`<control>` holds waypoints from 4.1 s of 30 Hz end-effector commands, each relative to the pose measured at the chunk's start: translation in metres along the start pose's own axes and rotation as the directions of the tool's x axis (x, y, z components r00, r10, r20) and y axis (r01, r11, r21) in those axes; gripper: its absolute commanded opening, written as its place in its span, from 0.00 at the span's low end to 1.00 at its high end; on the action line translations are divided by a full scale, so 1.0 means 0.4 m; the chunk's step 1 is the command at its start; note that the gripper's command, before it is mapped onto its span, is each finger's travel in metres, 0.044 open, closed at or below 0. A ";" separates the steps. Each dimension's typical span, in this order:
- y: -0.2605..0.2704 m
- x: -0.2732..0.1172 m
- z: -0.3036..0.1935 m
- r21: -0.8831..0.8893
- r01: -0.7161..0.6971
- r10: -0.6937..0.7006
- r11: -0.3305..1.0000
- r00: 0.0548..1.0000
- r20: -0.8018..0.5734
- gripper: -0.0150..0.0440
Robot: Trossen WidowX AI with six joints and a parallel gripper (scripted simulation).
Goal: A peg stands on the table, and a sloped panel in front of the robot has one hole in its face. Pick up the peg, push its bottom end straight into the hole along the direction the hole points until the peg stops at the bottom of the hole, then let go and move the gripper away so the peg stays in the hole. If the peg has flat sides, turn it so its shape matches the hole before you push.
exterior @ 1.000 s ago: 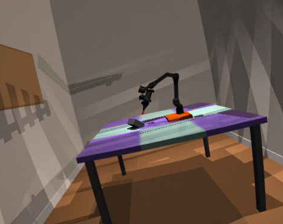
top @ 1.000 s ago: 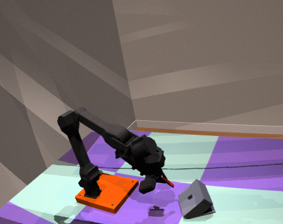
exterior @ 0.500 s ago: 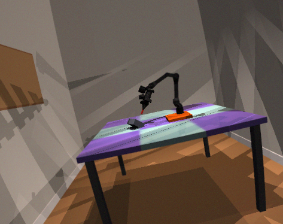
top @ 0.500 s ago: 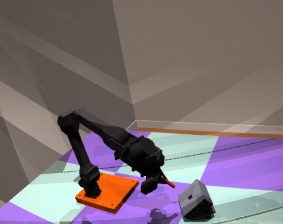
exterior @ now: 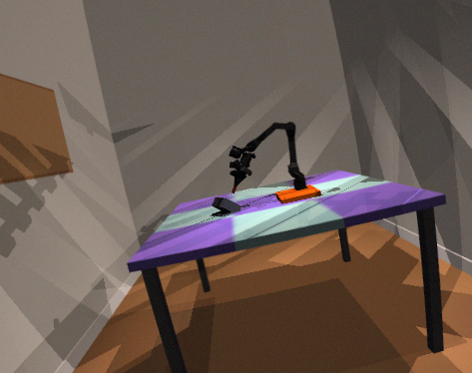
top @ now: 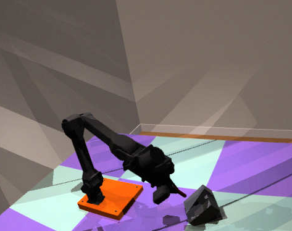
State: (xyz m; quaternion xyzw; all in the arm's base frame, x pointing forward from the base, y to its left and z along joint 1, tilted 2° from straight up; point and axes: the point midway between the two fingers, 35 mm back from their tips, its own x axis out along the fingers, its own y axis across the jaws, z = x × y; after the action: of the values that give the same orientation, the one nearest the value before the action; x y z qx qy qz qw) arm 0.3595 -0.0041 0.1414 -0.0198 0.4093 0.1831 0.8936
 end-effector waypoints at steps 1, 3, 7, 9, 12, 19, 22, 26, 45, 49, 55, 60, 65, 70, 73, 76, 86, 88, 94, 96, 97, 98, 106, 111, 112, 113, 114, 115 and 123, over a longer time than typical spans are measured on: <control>-0.004 0.018 0.002 -0.041 0.000 0.001 0.999 1.000 0.010 0.25; -0.006 0.026 0.002 -0.058 0.001 0.000 0.998 1.000 0.015 0.25; -0.011 0.041 0.003 -0.090 0.005 -0.002 0.996 1.000 0.024 0.25; -0.013 0.048 0.003 -0.106 0.006 -0.003 0.994 1.000 0.029 0.25; -0.014 0.051 0.003 -0.113 0.008 -0.004 0.994 1.000 0.031 0.25; -0.016 0.064 0.002 -0.141 0.013 -0.007 0.990 0.999 0.040 0.25; -0.016 0.069 0.002 -0.141 0.013 -0.007 0.990 0.999 0.041 0.25; -0.016 0.082 0.002 -0.142 0.011 -0.006 0.990 0.999 0.041 0.25; -0.018 0.110 0.002 -0.146 0.010 -0.004 0.989 0.999 0.043 0.25; -0.018 0.110 0.002 -0.146 0.010 -0.004 0.989 0.999 0.043 0.25; -0.018 0.112 0.002 -0.146 0.010 -0.004 0.989 0.999 0.043 0.25; -0.018 0.120 0.002 -0.146 0.010 -0.004 0.989 0.999 0.043 0.25; -0.018 0.129 0.003 -0.146 0.010 -0.004 0.989 0.999 0.043 0.25; -0.018 0.137 0.004 -0.146 0.010 -0.004 0.989 0.999 0.043 0.25; -0.018 0.143 0.004 -0.146 0.010 -0.004 0.989 0.999 0.043 0.25; -0.018 0.148 0.004 -0.146 0.010 -0.003 0.989 0.999 0.043 0.25; -0.018 0.165 0.005 -0.146 0.010 -0.003 0.989 0.999 0.044 0.25; -0.018 0.168 0.005 -0.146 0.010 -0.003 0.989 0.999 0.044 0.25; -0.018 0.179 0.005 -0.146 0.010 -0.003 0.989 0.999 0.044 0.25; -0.018 0.182 0.005 -0.146 0.010 -0.003 0.989 0.999 0.044 0.25; -0.018 0.184 0.005 -0.146 0.010 -0.003 0.989 0.999 0.044 0.25; -0.018 0.185 0.005 -0.146 0.010 -0.003 0.989 0.999 0.044 0.25; -0.018 0.197 0.006 -0.146 0.010 -0.003 0.989 0.999 0.044 0.25; -0.018 0.200 0.006 -0.146 0.010 -0.003 0.989 0.999 0.045 0.25; -0.018 0.200 0.006 -0.146 0.010 -0.003 0.989 0.999 0.045 0.25; -0.018 0.200 0.006 -0.146 0.010 -0.003 0.989 0.999 0.045 0.25; -0.017 0.198 0.004 -0.150 0.006 0.000 0.989 0.999 0.042 0.25; -0.017 0.198 0.004 -0.150 0.006 0.000 0.989 0.999 0.042 0.25; -0.017 0.198 0.004 -0.150 0.006 0.000 0.989 0.999 0.042 0.34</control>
State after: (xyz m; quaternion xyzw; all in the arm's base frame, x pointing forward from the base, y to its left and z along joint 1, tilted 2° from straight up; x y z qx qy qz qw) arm 0.4105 0.0146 0.0829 -0.0837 0.3755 0.2124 0.8983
